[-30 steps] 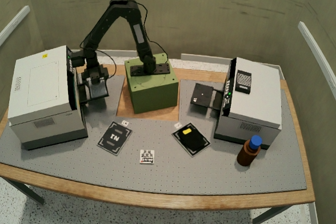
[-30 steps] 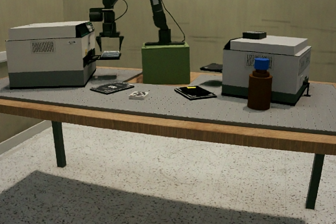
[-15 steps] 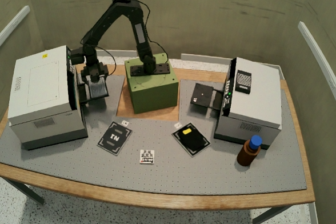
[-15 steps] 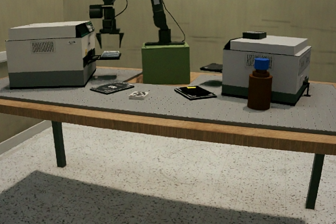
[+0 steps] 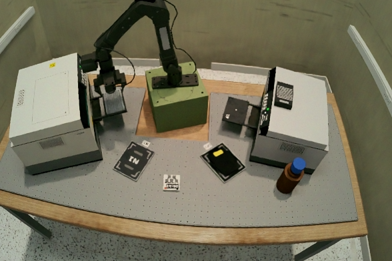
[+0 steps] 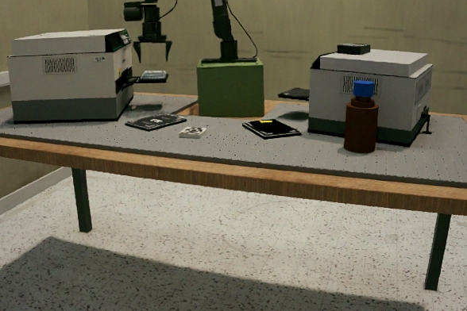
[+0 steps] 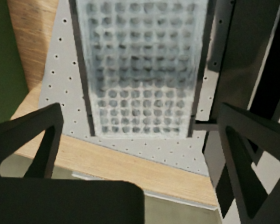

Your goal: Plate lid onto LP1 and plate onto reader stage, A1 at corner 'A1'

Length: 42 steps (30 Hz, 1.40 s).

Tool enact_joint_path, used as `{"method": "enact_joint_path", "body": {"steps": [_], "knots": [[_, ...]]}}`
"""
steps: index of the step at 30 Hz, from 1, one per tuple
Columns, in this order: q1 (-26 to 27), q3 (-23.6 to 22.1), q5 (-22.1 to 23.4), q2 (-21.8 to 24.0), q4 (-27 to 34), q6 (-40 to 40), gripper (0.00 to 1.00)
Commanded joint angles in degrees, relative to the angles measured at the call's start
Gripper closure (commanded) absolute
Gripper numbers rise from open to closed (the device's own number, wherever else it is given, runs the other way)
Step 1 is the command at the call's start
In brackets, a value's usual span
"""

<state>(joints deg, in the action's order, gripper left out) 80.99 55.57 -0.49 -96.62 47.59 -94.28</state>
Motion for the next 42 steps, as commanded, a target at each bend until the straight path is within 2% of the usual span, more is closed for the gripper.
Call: {"method": "enact_joint_path", "body": {"steps": [1,33,42], "knots": [[0.59,2.38,1.01,2.48,2.42,-0.04,0.00],[0.60,7.97,1.01,5.71,11.25,-0.05,0.00],[0.15,7.04,0.54,4.63,10.80,-0.01,0.00]]}}
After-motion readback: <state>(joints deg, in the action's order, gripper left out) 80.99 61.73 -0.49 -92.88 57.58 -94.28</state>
